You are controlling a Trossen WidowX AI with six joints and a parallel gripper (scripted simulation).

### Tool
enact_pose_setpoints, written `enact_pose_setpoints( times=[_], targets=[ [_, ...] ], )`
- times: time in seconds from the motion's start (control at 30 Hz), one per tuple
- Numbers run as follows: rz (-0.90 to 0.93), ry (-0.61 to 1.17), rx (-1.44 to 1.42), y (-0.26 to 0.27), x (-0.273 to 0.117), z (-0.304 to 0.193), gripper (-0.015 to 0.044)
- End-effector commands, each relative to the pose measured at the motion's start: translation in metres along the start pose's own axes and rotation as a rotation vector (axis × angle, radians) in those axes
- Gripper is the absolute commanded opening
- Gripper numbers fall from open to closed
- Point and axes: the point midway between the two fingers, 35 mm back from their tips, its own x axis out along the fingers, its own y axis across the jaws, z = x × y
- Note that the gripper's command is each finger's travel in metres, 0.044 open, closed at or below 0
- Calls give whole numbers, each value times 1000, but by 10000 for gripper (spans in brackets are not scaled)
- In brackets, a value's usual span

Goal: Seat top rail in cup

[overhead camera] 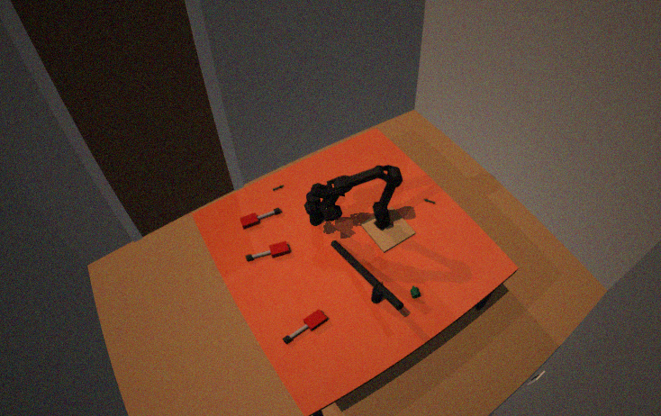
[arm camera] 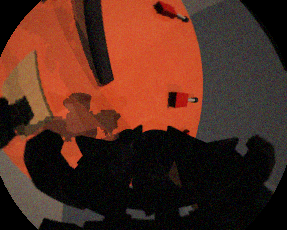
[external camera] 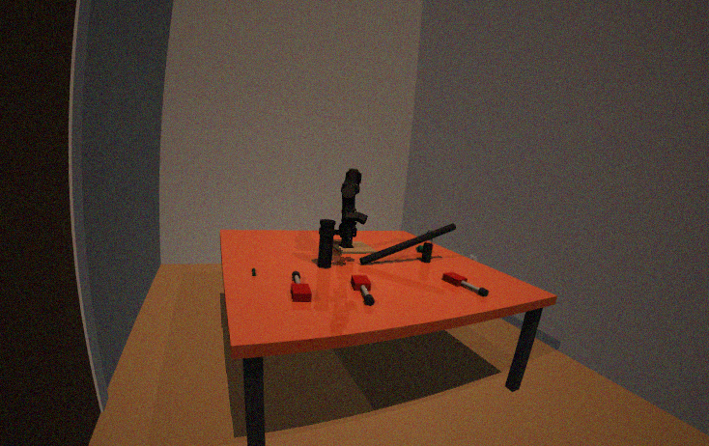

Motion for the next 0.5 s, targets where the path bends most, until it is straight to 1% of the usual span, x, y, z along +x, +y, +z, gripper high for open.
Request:
enact_pose_setpoints(
  times=[0.0,0.47],
  targets=[
    [-4,-12,-32,2,-2,-1,0],
    [-4,-47,-95,8,-5,-2,0]
  ],
)
